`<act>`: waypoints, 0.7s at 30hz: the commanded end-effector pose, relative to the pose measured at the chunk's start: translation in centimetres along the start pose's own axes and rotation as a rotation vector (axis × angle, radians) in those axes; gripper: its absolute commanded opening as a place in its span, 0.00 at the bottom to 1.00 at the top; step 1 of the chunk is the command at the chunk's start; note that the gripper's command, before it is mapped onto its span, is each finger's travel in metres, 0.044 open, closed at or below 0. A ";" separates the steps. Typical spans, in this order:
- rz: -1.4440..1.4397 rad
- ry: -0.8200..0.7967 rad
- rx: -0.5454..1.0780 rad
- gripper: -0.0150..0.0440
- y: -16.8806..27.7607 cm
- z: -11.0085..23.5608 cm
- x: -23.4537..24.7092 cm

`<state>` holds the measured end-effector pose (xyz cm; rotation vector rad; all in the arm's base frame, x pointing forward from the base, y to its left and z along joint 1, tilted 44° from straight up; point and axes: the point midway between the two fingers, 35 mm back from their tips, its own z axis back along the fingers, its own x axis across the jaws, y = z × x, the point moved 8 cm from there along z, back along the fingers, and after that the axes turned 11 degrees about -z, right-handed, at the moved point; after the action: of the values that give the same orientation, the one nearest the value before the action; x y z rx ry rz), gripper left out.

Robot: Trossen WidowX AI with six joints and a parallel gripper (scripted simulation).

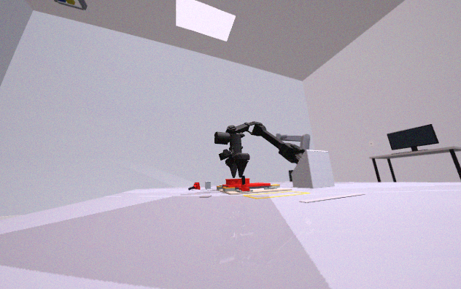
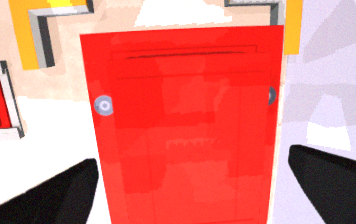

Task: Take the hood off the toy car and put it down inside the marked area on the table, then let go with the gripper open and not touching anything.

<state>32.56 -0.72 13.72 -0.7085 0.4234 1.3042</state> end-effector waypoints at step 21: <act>0.006 0.007 0.007 1.00 0.1 -1.4 0.1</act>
<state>32.71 -1.35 13.10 -0.7113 0.4204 1.3039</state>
